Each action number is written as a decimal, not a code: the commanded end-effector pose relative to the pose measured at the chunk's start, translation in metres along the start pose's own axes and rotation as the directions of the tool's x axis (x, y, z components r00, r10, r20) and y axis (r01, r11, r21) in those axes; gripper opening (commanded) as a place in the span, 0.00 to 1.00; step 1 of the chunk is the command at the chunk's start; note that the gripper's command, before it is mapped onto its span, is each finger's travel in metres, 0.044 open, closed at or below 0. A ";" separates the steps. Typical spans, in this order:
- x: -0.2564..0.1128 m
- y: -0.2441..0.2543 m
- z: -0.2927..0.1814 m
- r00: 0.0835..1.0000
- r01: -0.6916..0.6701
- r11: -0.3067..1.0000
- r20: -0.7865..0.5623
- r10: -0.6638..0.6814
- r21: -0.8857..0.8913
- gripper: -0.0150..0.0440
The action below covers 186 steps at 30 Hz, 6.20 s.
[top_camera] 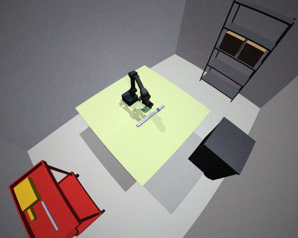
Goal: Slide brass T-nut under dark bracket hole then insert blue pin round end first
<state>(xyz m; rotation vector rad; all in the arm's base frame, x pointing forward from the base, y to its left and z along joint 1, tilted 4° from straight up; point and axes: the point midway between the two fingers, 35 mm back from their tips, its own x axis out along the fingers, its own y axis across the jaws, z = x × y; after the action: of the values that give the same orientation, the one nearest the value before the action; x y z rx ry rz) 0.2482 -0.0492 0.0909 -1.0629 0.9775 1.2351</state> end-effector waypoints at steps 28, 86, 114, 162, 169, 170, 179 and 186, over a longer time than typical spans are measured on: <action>-0.015 -0.028 -0.038 1.000 0.025 0.999 -0.010 -0.025 0.038 0.00; -0.032 -0.057 -0.123 0.999 0.046 0.992 -0.020 -0.044 0.115 0.00; -0.036 -0.061 -0.160 0.998 0.059 0.988 -0.024 -0.056 0.140 0.00; -0.027 -0.056 -0.167 0.973 0.229 0.966 -0.023 -0.228 0.116 0.00; -0.026 -0.055 -0.168 0.967 0.254 0.961 -0.023 -0.253 0.112 0.00; -0.026 -0.055 -0.168 0.966 0.257 0.960 -0.023 -0.256 0.111 0.00; -0.025 -0.054 -0.169 0.958 0.288 0.952 -0.024 -0.287 0.104 0.00; -0.024 -0.053 -0.169 0.950 0.312 0.945 -0.025 -0.311 0.099 0.00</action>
<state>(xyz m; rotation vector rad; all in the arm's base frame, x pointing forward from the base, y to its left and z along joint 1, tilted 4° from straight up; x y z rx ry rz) 0.2997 -0.2222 0.0810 -1.0968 0.8424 0.9148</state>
